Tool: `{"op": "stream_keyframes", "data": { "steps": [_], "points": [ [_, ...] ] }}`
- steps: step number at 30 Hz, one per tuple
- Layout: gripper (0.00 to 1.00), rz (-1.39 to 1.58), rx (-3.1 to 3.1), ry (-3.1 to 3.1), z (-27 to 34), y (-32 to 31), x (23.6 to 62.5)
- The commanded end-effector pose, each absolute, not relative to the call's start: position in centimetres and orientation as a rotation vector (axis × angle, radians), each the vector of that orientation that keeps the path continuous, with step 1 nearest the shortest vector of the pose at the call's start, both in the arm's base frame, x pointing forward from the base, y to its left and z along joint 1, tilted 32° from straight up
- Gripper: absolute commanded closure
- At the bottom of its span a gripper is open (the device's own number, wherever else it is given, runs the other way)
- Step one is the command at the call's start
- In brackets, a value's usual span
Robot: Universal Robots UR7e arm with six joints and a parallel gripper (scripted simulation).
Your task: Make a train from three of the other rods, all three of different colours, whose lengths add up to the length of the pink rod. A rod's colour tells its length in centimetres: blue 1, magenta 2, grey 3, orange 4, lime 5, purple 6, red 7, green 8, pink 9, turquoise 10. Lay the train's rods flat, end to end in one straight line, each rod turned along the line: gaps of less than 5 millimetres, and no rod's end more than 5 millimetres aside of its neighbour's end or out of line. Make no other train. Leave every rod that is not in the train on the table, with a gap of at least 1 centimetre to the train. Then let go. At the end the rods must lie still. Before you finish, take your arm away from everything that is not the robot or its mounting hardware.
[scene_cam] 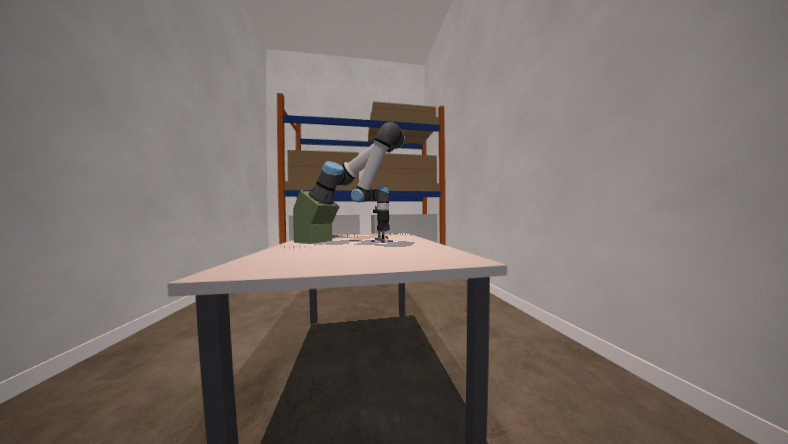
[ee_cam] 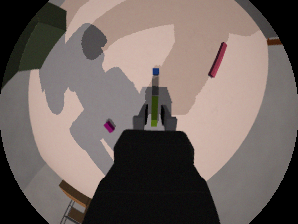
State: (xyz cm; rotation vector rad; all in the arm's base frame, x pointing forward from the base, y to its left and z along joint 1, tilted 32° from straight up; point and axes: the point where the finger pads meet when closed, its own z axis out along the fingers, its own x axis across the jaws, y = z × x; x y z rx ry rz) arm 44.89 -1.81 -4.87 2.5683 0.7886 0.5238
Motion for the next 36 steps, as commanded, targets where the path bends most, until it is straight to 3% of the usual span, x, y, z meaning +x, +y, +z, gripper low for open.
{"op": "stream_keyframes", "data": {
  "steps": [1, 36],
  "points": [
    [0.46, 0.525, 2.568, 0.789, -4.8, -1.8, 44.9],
    [0.46, 0.525, 2.568, 0.789, 1.3, 0.1, 41.6]
  ]
}}
